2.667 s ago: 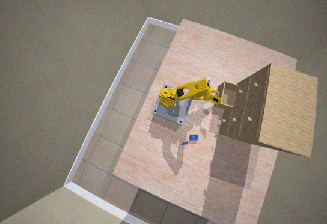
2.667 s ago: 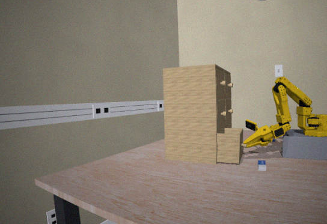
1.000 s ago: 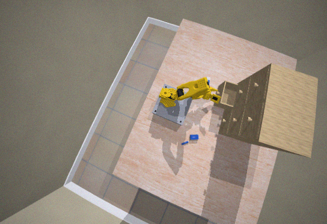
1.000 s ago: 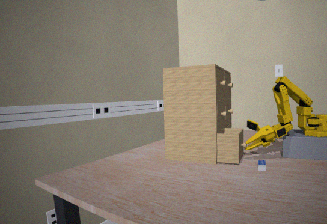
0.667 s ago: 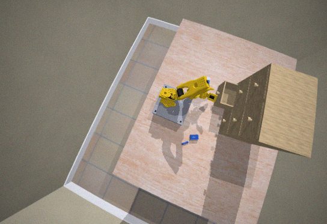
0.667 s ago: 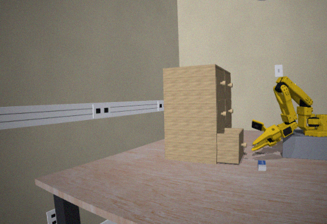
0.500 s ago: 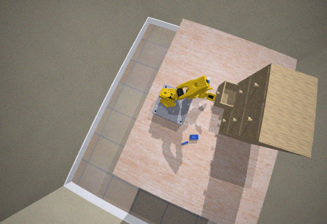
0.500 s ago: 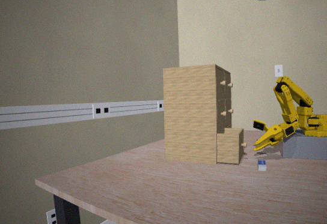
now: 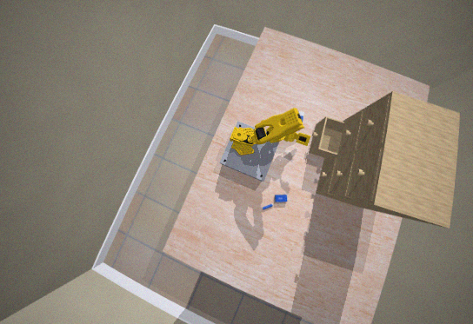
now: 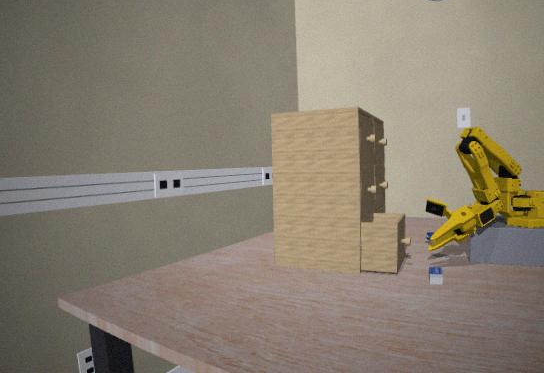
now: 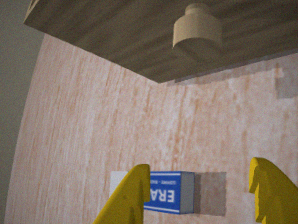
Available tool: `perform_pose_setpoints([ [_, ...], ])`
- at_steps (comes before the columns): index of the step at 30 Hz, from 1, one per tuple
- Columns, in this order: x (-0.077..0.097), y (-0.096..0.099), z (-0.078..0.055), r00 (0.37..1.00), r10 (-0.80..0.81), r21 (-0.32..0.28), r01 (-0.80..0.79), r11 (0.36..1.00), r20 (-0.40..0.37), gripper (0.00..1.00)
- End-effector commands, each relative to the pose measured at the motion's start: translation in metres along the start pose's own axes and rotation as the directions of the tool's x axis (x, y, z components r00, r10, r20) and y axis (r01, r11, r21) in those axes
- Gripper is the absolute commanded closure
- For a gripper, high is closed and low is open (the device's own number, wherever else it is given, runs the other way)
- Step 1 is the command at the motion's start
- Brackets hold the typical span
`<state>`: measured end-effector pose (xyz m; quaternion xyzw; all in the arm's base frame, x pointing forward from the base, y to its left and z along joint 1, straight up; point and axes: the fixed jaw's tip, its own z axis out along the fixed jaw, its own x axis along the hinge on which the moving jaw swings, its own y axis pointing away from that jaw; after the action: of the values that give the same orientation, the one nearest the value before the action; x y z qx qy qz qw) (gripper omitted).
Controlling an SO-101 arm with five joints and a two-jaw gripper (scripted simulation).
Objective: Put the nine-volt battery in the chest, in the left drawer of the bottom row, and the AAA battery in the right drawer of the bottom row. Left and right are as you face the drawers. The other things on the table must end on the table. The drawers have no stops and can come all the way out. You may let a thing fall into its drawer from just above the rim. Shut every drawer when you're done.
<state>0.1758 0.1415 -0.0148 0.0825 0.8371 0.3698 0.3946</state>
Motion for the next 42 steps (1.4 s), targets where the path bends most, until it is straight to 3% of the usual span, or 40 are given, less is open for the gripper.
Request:
perform_pose_setpoints([
  [1, 0.001, 0.003, 0.001, 0.999, -0.031, 0.002, 0.031, 1.000, -0.013, 0.79],
  [22, -0.008, 0.012, 0.011, 0.971, -0.209, 0.082, 0.219, 0.972, -0.116, 0.79],
  [42, -0.018, 0.022, 0.003, 0.903, -0.358, 0.119, 0.392, 0.912, -0.236, 0.79],
])
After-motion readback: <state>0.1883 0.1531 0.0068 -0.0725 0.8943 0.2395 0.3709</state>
